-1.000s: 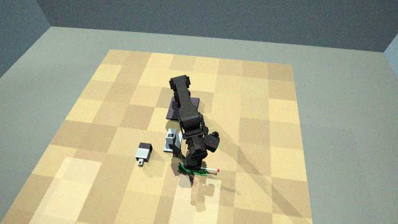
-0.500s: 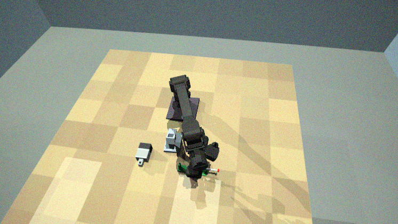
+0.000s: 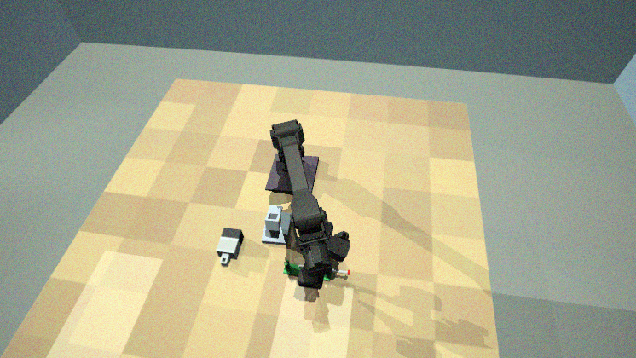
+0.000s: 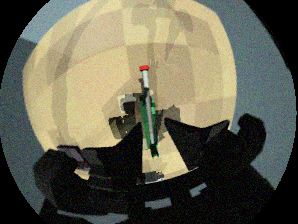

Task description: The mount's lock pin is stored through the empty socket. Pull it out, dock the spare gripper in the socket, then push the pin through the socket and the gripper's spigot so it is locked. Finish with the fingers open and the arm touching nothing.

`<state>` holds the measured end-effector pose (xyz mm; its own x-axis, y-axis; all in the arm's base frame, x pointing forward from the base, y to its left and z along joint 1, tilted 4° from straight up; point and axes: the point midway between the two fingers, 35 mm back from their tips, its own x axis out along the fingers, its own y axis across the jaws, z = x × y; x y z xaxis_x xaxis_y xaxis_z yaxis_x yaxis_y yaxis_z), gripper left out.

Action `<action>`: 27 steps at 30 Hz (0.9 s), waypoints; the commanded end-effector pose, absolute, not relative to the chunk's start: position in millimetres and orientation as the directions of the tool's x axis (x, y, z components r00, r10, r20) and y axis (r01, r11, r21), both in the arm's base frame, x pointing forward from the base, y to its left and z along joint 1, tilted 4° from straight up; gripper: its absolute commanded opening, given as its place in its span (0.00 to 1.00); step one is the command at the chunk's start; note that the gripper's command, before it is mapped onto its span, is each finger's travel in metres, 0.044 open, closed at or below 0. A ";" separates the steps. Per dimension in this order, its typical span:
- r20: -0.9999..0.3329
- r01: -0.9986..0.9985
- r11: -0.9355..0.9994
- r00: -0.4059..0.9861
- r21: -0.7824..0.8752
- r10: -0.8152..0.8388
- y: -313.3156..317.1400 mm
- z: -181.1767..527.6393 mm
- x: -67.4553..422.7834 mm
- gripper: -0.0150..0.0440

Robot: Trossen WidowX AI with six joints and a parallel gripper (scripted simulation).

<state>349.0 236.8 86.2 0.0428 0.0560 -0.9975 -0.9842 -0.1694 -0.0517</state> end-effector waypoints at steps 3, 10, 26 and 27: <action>-0.998 -0.984 -0.172 0.041 -0.049 0.052 235.6 75.2 349.4 0.56; -0.998 -0.984 -0.172 0.041 -0.049 0.052 234.9 63.8 349.9 0.56; -0.998 -0.984 -0.172 0.041 -0.049 0.052 233.2 45.3 350.0 0.56; -0.998 -0.984 -0.172 0.041 -0.049 0.052 233.2 45.3 350.0 0.56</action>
